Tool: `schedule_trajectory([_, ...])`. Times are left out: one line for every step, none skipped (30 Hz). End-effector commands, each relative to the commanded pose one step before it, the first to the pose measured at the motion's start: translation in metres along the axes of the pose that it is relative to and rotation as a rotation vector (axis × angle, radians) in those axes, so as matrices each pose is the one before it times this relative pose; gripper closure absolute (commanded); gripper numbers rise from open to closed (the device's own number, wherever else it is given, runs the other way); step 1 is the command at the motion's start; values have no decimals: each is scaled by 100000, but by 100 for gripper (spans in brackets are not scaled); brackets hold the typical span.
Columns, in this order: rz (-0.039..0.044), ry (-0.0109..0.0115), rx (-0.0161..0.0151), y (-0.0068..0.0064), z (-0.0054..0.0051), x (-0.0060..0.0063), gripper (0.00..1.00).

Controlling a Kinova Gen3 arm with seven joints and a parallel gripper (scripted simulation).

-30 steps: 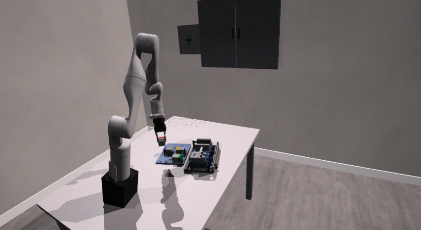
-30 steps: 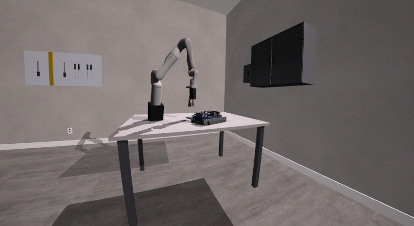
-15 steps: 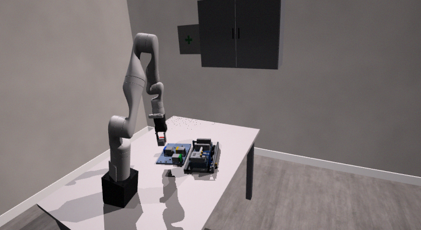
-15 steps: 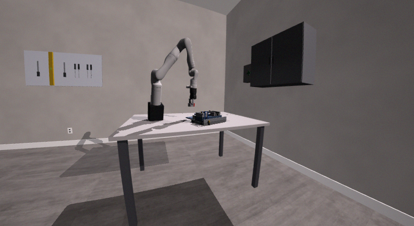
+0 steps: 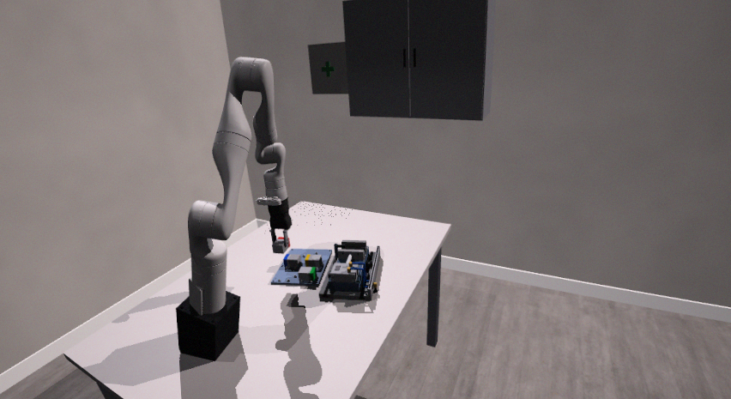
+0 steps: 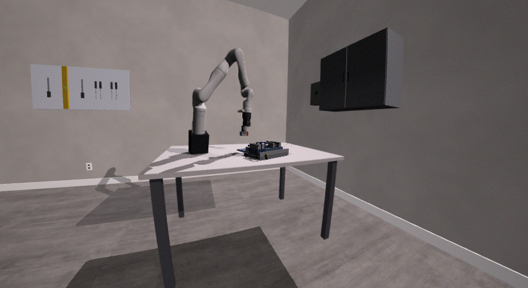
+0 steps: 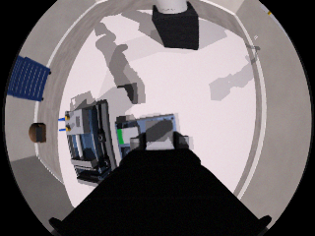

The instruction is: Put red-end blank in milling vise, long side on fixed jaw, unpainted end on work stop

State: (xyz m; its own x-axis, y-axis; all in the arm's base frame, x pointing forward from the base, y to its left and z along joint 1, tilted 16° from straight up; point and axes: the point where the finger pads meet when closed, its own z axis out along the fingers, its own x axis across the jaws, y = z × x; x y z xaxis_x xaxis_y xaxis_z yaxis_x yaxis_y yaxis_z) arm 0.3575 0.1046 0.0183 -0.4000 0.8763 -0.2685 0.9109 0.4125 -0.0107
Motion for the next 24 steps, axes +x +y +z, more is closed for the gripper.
schedule_trajectory([2673, -110, -305, 76, -92, 116, 100])
schedule_trajectory([1533, -3, -6, 1, -2, 9, 100])
schedule_trajectory([1533, -3, -6, 1, -2, 9, 100])
schedule_trajectory([1533, -3, -6, 1, -2, 9, 100])
schedule_trajectory([0, 0, 0, 0, 0, 0, 100])
schedule_trajectory([0, 0, 0, 0, 0, 0, 100])
schedule_trajectory([1670, 66, 95, -2, 25, -97, 100])
schedule_trajectory([1533, -6, -11, 0, -2, 8, 100])
schedule_trajectory([1533, -6, -11, 0, -2, 8, 100])
schedule_trajectory([1533, -6, -11, 0, -2, 8, 100])
schedule_trajectory([1533, -6, -11, -1, -2, 8, 100])
schedule_trajectory([1533, -6, -11, -1, -2, 8, 100])
schedule_trajectory([1533, -6, -11, -1, -2, 8, 100])
schedule_trajectory([1533, -6, -11, -1, -2, 8, 100])
schedule_trajectory([1533, -6, -11, -1, -2, 8, 100])
schedule_trajectory([1533, -6, -11, -1, -2, 8, 100])
schedule_trajectory([1533, -6, -11, -1, -2, 8, 100])
schedule_trajectory([1533, -6, -11, -1, -2, 8, 100])
schedule_trajectory([1533, -6, -11, -2, -2, 8, 100])
schedule_trajectory([1533, -6, -11, -2, -2, 8, 100])
schedule_trajectory([1533, -6, -11, -2, -2, 8, 100])
schedule_trajectory([0, 0, 0, 0, 0, 0, 100])
schedule_trajectory([0, 0, 0, 0, 0, 0, 100])
schedule_trajectory([1020, 46, 100, 31, 27, -101, 100])
